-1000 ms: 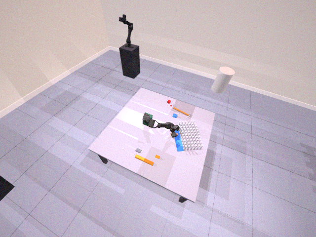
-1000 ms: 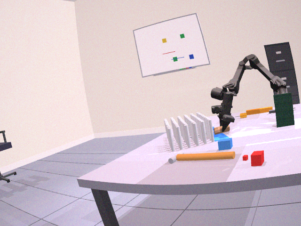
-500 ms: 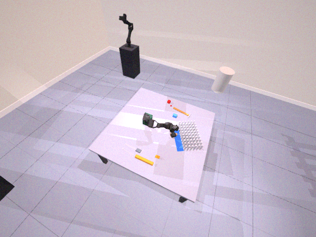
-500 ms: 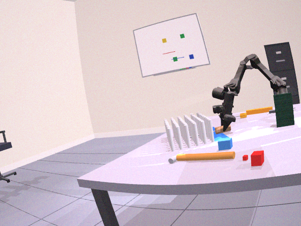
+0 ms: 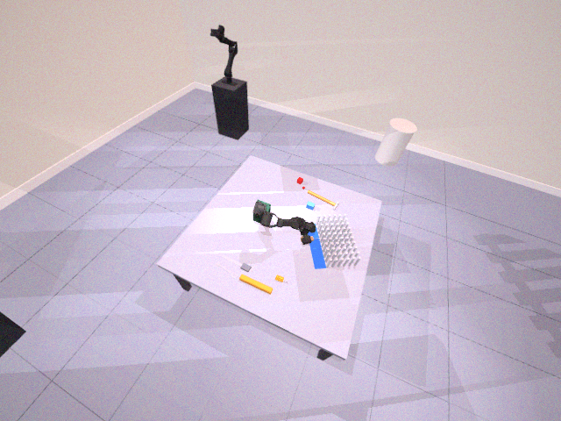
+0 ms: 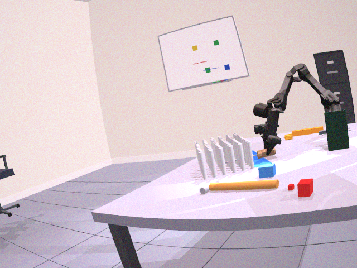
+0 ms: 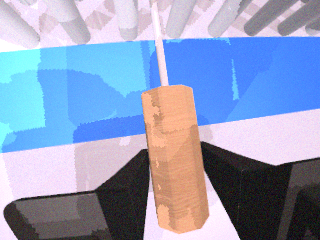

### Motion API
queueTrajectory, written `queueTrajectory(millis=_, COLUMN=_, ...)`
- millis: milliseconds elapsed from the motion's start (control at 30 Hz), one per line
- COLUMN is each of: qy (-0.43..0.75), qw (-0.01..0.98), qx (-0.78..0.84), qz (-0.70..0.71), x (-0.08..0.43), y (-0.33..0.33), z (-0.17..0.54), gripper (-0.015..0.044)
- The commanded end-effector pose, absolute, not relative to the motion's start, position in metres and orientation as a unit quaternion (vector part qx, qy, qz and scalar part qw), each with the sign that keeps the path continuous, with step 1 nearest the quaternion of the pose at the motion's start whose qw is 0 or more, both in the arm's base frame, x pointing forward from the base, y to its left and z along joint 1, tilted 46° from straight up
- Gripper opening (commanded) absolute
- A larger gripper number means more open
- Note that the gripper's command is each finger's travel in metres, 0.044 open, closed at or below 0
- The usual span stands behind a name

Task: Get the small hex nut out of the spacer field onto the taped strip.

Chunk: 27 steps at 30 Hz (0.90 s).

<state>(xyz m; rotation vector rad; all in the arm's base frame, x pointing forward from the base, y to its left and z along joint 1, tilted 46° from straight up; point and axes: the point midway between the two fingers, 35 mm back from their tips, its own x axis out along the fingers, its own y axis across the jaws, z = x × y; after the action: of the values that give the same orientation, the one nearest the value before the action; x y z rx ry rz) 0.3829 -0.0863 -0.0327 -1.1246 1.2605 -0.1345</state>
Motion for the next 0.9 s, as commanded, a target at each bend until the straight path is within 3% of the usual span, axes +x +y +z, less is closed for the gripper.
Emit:
queueTrajectory(millis=0, qy=0.557, qw=0.662, qx=-0.498, qz=-0.057, x=0.38, y=-0.087, z=-0.032, gripper=0.0)
queueTrajectory(millis=867, qy=0.557, qw=0.662, qx=-0.498, qz=-0.057, x=0.366, y=-0.092, z=-0.026, gripper=0.0)
